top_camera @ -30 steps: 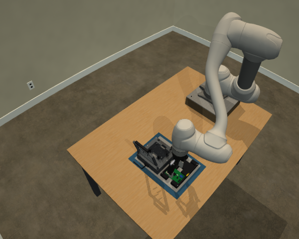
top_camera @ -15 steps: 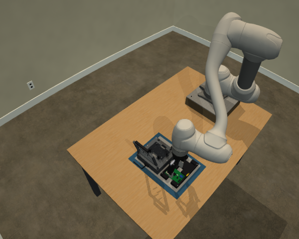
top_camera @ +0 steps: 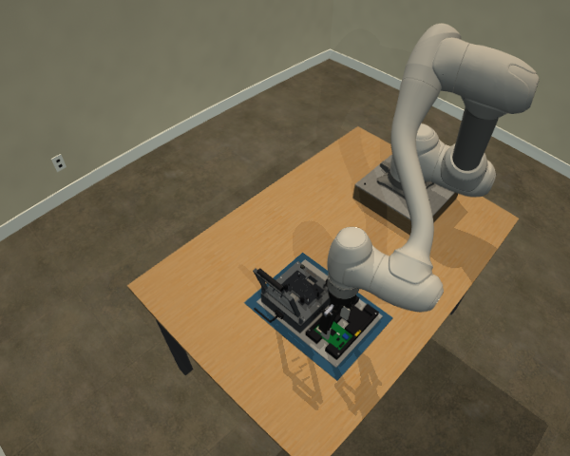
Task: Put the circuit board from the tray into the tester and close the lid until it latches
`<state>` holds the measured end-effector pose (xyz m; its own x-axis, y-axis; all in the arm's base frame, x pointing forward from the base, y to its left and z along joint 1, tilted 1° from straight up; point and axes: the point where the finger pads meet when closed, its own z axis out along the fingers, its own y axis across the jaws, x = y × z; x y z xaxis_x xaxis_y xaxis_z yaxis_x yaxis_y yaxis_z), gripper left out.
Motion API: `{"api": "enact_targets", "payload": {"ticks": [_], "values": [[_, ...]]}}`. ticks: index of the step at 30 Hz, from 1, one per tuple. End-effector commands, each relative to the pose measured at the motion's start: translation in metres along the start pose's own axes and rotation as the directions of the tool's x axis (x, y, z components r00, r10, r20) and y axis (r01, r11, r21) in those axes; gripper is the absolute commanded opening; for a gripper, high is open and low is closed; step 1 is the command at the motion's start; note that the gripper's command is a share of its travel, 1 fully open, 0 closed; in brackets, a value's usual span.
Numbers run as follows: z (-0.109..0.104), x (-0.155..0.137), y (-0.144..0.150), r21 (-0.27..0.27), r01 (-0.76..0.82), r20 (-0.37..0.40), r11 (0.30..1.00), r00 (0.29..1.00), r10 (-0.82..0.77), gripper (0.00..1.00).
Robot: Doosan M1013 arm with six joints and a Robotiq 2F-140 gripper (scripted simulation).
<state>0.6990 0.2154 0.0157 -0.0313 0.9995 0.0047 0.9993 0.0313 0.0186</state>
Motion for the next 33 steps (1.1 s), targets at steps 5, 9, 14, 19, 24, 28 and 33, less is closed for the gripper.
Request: {"api": "enact_targets", "payload": {"ticks": [5,9,14,19,24,28,33], "values": [[0.0002,-0.0002,0.0003,0.001,0.002,0.004,1.0,1.0,-0.002,0.58],[0.0,-0.0002,0.0003,0.001,0.002,0.004,1.0,1.0,-0.002,0.58],[-0.0003,-0.0002,0.0003,0.001,0.002,0.004,1.0,1.0,-0.002,0.58],[-0.0007,-0.0002,0.0003,0.001,0.002,0.004,1.0,1.0,-0.002,0.58],[-0.0014,-0.0002,0.0003,0.001,0.002,0.004,1.0,1.0,-0.002,0.58],[-0.002,-0.0002,0.0003,0.001,0.002,0.004,1.0,1.0,-0.002,0.58],[-0.0025,-0.0002,0.0003,0.001,0.002,0.004,1.0,1.0,-0.002,0.58]]}}
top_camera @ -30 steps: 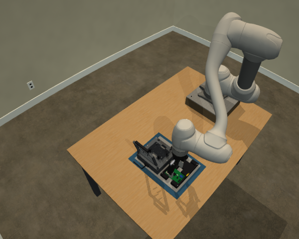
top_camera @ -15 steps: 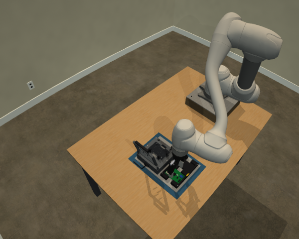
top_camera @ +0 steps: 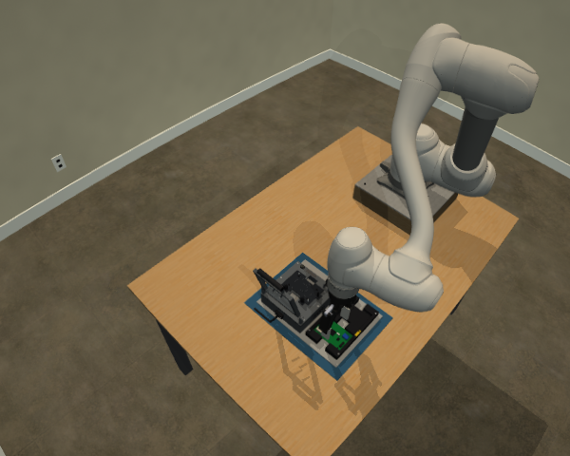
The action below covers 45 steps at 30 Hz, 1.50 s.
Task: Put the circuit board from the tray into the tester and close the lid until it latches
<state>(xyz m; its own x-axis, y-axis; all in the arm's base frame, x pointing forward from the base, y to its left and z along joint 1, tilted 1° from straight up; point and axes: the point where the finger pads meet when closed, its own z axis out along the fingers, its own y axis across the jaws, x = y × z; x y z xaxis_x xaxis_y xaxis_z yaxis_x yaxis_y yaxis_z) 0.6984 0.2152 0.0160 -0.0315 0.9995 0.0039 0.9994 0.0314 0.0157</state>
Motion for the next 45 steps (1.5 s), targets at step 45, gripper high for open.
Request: {"api": "enact_targets", "payload": {"ticks": [45], "values": [[-0.0089,-0.0001,0.0009,-0.002,0.002,0.004,1.0,1.0,-0.002,0.58]]}}
